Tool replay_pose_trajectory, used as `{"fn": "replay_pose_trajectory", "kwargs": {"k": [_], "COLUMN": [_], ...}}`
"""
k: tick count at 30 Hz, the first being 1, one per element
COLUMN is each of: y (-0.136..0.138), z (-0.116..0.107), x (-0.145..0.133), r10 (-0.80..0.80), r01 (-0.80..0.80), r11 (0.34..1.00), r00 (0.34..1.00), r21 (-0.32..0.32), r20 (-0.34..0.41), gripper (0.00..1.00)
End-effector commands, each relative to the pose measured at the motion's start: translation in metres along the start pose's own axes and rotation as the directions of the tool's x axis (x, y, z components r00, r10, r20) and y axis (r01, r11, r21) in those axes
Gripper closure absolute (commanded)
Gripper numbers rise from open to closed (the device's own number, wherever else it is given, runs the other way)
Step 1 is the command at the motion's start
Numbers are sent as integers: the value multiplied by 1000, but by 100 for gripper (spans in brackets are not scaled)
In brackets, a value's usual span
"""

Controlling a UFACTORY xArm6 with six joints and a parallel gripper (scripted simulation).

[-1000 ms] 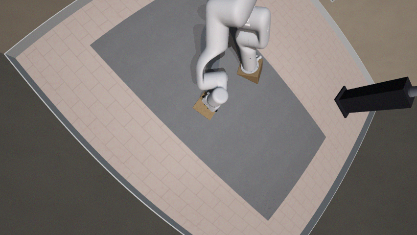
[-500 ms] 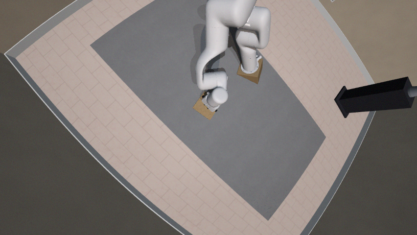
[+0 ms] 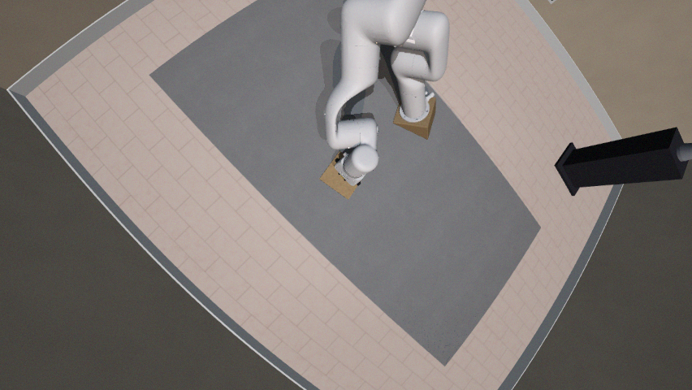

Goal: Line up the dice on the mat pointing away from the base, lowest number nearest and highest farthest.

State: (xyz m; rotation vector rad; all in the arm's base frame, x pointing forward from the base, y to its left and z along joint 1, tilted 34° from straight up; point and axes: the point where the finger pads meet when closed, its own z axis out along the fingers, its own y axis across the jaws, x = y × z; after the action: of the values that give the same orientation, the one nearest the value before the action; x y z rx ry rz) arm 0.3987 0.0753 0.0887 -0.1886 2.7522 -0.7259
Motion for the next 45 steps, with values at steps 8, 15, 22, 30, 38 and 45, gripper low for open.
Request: {"fn": "replay_pose_trajectory", "kwargs": {"k": [8,15,22,30,38,45], "y": [0,0,0,0,0,0], "z": [0,2,3,3,3,3], "x": [-1,-1,-1,-1,-1,-1], "r10": [1,1,1,1,1,1], "r01": [-1,-1,-1,-1,-1,-1], "r11": [1000,1000,1000,1000,1000,1000], "r00": [1000,1000,1000,1000,1000,1000], "r21": [-1,-1,-1,-1,-1,-1], "r20": [3,3,3,3,3,3], "gripper": [79,79,79,79,79,79]}}
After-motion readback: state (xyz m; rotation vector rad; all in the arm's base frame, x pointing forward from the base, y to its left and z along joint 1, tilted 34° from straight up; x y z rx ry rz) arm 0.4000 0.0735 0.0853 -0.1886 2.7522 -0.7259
